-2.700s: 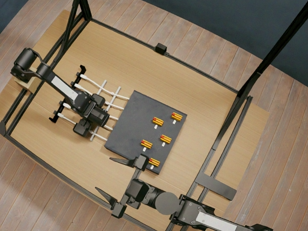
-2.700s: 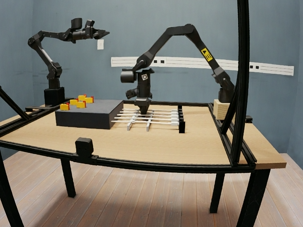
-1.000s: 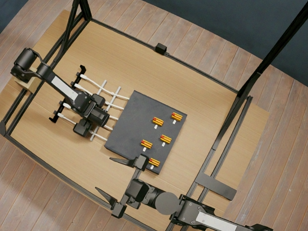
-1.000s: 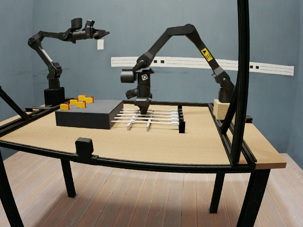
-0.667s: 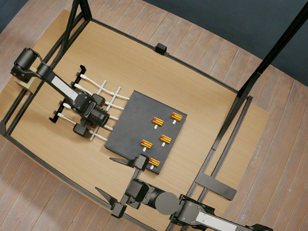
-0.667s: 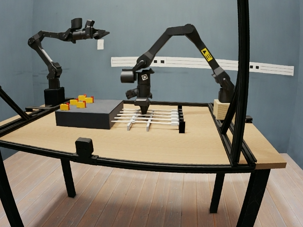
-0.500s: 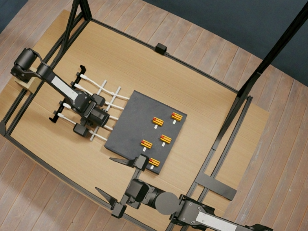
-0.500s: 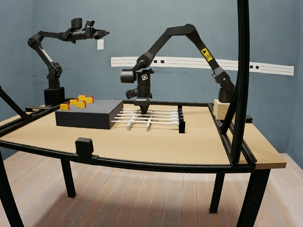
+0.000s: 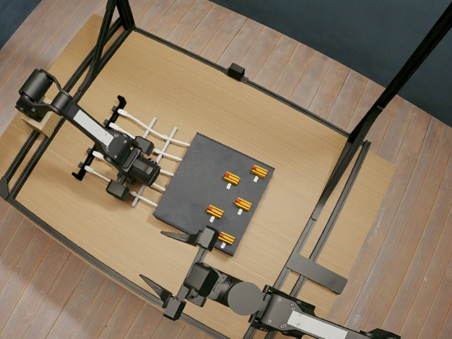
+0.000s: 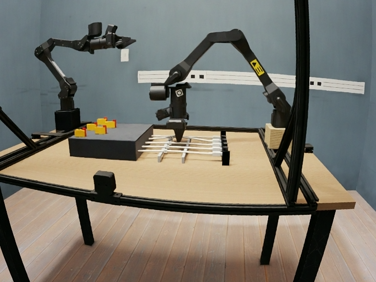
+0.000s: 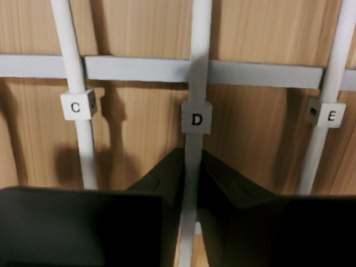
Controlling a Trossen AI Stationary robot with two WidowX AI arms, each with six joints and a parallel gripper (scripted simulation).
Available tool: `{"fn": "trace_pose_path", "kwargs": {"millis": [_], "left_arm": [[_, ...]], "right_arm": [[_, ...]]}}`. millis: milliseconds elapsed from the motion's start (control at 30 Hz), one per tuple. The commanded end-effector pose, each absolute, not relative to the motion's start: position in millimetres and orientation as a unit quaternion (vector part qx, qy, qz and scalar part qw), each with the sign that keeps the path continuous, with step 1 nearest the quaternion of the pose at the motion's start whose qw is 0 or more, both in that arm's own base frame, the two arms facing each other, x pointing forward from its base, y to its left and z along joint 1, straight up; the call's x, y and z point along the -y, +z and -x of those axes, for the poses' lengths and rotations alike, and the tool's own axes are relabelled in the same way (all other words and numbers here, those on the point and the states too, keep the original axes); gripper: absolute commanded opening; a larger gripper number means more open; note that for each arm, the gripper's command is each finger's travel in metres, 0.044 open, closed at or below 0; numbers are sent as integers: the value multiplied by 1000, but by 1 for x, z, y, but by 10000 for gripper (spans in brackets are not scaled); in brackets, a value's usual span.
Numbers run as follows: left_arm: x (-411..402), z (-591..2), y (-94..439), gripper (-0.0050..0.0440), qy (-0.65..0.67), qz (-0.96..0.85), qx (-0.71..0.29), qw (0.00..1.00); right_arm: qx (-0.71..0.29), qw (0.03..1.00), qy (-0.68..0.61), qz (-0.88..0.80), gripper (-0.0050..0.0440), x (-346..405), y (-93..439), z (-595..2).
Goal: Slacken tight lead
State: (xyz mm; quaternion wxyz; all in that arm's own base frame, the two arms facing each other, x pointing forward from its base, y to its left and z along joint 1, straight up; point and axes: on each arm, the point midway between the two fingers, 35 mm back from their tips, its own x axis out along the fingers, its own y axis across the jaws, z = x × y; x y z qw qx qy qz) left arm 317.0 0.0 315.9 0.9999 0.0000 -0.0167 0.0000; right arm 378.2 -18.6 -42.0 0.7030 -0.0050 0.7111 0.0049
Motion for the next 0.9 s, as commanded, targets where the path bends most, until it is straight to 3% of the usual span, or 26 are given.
{"fn": "trace_pose_path", "kwargs": {"millis": [0, 867], "left_arm": [[0, -316, 323, 440, 0, 0, 25, 1000], [0, -316, 323, 440, 0, 0, 25, 1000]], "right_arm": [[-699, 715, 4, 6, -50, 19, -25, -384], [-707, 707, 5, 5, -50, 19, -7, -383]]}}
